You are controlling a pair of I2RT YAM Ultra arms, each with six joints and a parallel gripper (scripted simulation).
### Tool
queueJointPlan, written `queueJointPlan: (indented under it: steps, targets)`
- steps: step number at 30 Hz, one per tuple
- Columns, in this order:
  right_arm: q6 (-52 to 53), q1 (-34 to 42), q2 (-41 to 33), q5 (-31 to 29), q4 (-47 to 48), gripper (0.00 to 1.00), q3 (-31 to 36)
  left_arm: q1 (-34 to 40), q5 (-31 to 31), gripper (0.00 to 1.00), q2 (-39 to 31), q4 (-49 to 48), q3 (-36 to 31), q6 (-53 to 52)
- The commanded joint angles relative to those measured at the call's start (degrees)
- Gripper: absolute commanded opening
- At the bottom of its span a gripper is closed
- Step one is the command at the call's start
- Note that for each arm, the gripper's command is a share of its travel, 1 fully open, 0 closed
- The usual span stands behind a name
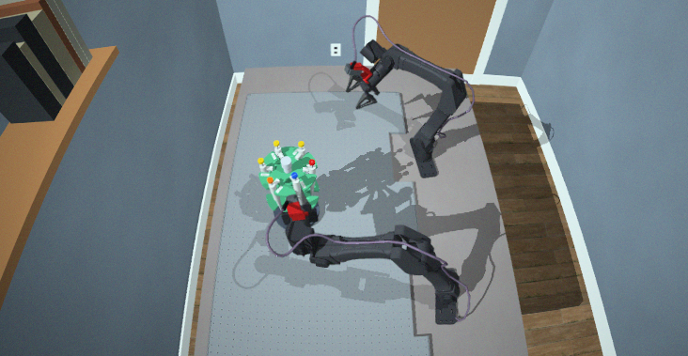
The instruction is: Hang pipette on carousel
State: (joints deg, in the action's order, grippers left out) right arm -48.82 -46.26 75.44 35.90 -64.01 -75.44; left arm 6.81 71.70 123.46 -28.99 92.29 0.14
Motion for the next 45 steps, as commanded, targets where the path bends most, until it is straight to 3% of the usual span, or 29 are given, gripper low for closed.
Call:
queueJointPlan:
  steps: [1,45]
  targets:
    - [-0.28,-0.48,0.01,1.21,0.82,1.0,-1.4,0.83,1.15,0.12,-2.13,-1.35,2.6,-0.5]
    - [-0.28,-0.48,0.01,1.21,0.82,1.0,-1.4,0.85,1.13,0.12,-0.54,-2.29,2.06,-0.47]
